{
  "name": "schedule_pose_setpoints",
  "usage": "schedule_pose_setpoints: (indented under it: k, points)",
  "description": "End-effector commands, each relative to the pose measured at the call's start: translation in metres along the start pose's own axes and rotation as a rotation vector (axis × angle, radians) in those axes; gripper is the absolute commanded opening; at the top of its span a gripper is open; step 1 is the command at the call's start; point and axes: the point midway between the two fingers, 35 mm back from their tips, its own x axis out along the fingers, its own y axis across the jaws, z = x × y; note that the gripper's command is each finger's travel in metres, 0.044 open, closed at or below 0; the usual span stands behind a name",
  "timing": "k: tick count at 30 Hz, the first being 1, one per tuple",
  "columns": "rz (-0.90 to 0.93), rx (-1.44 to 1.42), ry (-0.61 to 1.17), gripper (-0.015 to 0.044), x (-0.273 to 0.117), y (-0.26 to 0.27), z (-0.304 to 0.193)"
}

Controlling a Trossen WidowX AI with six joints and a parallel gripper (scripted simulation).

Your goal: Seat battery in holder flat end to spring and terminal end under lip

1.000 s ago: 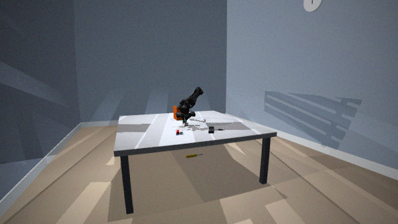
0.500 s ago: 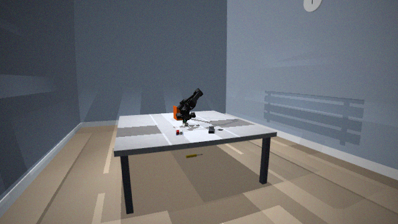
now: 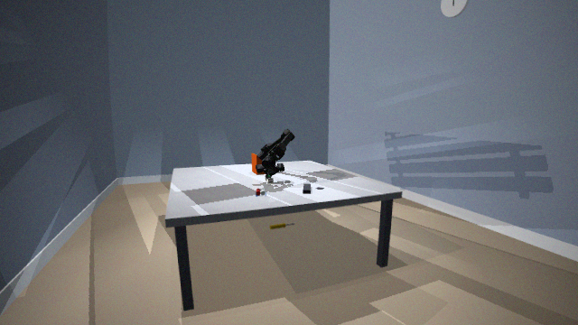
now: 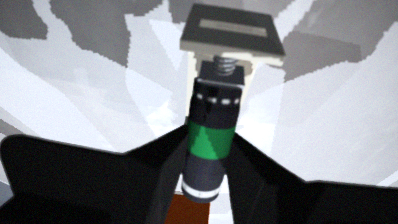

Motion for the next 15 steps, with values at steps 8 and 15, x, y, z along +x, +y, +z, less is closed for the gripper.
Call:
schedule_pose_setpoints:
  k: [8, 15]
  points:
    - [-0.001, -0.001, 0.006, 0.0081, -0.0010, -0.0008, 0.0061]
    - [0.000, -0.001, 0.007, 0.0081, -0.0026, -0.0008, 0.0094]
